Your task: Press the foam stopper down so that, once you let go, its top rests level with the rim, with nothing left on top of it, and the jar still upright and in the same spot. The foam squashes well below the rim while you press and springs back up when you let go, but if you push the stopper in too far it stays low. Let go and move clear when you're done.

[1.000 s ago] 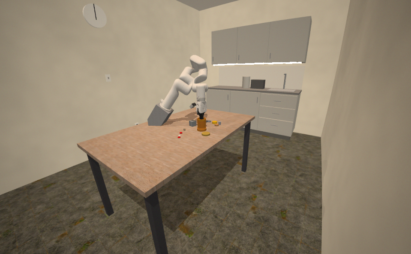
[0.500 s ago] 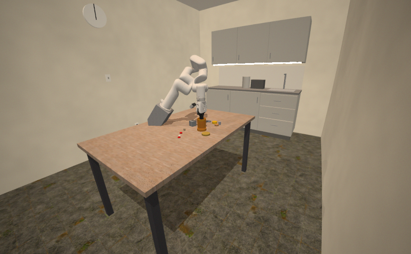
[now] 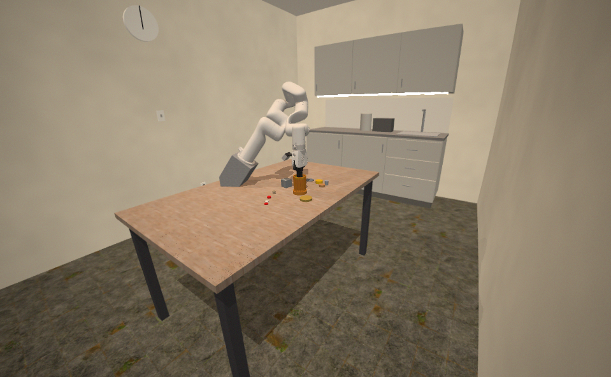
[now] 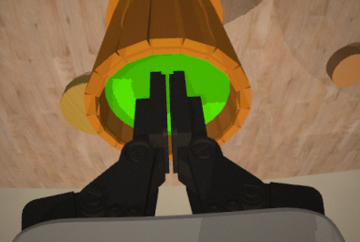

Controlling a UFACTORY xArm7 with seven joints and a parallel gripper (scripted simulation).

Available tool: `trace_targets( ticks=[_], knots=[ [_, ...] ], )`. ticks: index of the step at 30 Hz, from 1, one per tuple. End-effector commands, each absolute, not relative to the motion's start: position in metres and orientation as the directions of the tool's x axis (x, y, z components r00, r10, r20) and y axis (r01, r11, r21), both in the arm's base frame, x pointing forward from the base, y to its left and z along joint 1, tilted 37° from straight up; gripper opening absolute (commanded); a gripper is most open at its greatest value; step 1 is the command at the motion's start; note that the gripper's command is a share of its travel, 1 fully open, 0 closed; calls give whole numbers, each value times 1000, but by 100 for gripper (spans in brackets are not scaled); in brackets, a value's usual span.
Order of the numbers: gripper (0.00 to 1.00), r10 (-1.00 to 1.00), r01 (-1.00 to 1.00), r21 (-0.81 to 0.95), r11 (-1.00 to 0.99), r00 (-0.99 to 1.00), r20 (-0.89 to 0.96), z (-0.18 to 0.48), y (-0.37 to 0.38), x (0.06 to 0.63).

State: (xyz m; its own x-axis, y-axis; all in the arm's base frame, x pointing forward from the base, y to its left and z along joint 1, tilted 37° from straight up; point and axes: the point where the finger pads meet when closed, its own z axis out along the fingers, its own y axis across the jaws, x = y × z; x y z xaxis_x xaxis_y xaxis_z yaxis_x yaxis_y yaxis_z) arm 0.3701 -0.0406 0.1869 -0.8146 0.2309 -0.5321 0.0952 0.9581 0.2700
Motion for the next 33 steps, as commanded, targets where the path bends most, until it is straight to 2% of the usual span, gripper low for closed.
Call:
trace_targets(
  ticks=[1,33],
  knots=[
    [0,231,95,270,958,-813,-534,194,-42,366],
    [0,231,95,270,958,-813,-534,236,-51,336]
  ],
)
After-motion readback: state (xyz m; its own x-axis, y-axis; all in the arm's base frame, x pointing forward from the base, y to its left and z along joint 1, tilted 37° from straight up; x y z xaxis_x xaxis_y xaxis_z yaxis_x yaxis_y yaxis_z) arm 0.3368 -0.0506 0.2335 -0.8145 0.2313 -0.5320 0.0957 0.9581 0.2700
